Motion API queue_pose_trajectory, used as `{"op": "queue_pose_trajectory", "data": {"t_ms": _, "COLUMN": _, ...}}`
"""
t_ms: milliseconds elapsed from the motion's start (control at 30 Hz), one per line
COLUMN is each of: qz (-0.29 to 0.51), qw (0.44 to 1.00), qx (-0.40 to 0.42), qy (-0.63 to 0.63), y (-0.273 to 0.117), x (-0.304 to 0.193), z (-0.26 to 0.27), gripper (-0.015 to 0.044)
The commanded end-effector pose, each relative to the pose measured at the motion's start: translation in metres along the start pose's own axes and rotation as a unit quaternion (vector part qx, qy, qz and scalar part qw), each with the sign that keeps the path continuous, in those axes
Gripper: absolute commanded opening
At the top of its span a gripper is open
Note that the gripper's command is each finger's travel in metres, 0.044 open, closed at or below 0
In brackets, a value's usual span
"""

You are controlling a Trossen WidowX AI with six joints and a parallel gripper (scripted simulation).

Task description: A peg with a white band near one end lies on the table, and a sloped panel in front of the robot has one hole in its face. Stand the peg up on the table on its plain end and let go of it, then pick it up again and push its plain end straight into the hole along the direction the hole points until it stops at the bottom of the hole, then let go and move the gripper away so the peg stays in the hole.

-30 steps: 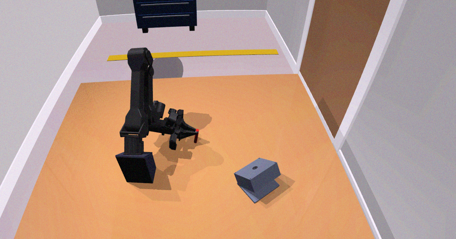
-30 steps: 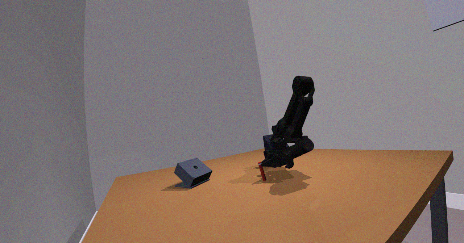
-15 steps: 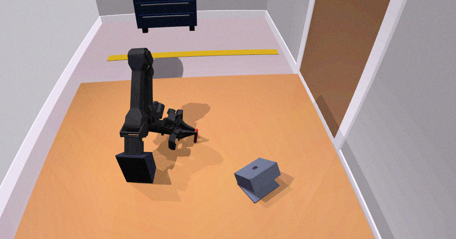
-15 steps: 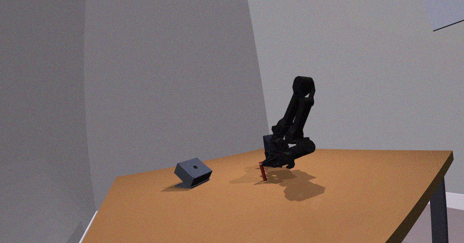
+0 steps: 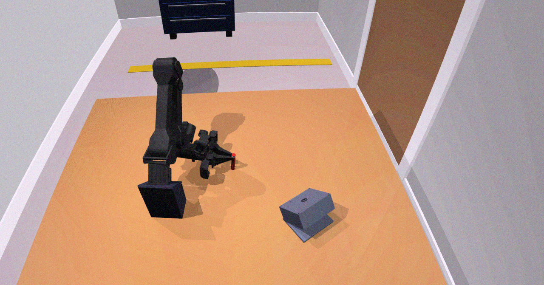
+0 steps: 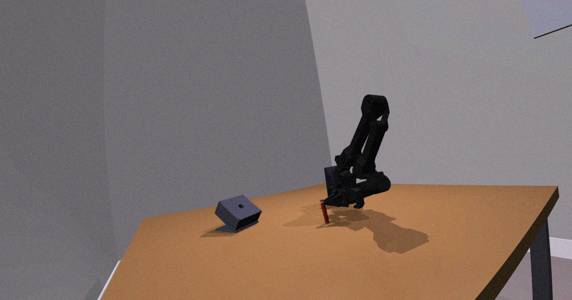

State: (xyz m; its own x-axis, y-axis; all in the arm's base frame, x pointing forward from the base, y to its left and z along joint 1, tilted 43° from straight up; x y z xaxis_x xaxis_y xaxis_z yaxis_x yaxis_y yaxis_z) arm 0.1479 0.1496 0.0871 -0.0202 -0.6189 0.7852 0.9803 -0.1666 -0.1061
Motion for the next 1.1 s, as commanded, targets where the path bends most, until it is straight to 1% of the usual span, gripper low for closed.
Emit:
{"op": "queue_pose_trajectory", "data": {"t_ms": 0, "qz": 0.0, "qw": 1.0, "qx": 0.0, "qy": 0.0, "y": -0.0009, "x": -0.0024, "z": 0.0006, "gripper": 0.0049}}
{"op": "queue_pose_trajectory", "data": {"t_ms": 1067, "qz": -0.025, "qw": 1.0, "qx": -0.008, "qy": 0.001, "y": -0.0062, "x": -0.008, "z": 0.0041, "gripper": 0.0049}}
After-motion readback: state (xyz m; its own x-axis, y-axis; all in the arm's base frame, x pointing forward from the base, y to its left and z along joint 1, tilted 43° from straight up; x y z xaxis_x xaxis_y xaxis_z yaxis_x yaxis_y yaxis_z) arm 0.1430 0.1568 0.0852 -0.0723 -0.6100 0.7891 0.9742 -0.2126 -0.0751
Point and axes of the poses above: the point midway between the two fingers, 35 mm back from their tips, its own y axis out along the fingers, its own z axis across the jaws, x = y × z, the point moved 6 cm from there along -y, back along the fingers, and after that the axes turned 8 degrees about -y, right-handed, at the moved point
